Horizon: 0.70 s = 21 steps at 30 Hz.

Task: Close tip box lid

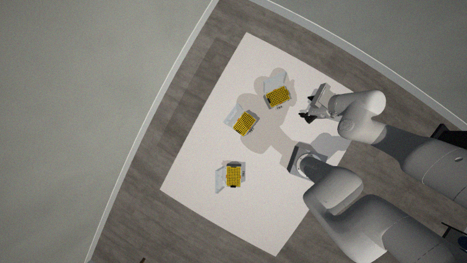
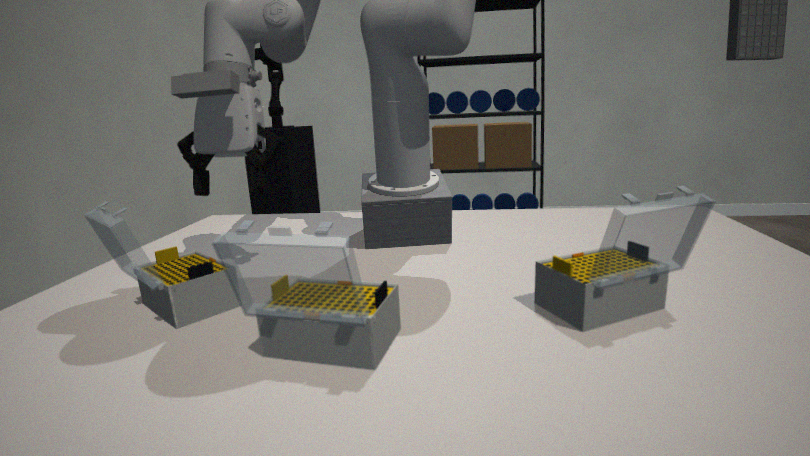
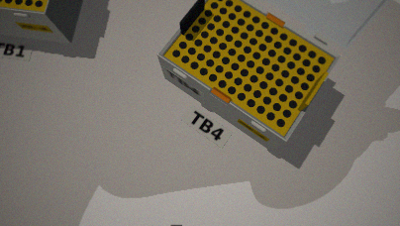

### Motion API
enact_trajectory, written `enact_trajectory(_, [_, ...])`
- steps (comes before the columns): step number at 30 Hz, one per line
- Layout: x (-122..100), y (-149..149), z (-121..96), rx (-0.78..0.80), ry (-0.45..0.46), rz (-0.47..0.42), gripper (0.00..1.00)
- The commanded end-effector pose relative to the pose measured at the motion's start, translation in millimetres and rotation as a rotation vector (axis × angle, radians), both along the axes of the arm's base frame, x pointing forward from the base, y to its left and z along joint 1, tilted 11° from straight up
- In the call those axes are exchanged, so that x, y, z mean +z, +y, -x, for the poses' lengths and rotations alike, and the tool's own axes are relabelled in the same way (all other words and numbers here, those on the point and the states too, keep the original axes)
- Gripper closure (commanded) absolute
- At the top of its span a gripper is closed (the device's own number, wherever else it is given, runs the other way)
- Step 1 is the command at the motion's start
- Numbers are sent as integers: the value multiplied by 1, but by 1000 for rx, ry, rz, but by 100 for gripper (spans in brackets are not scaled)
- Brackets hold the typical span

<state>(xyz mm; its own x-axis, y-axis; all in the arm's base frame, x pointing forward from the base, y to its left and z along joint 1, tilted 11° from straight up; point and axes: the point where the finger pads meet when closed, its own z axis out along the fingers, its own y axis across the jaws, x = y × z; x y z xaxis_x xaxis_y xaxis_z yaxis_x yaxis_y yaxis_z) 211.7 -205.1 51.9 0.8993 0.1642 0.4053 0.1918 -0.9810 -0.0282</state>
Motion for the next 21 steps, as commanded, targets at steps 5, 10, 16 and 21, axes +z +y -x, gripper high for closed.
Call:
enact_trajectory(5, [-49, -2, -19, 6, -23, -12, 0])
enact_trajectory(10, [-73, 0, -23, 6, -23, -12, 0])
enact_trajectory(16, [-88, 1, -25, 6, -23, -12, 0])
enact_trajectory(21, [-88, 1, -25, 6, -23, -12, 0])
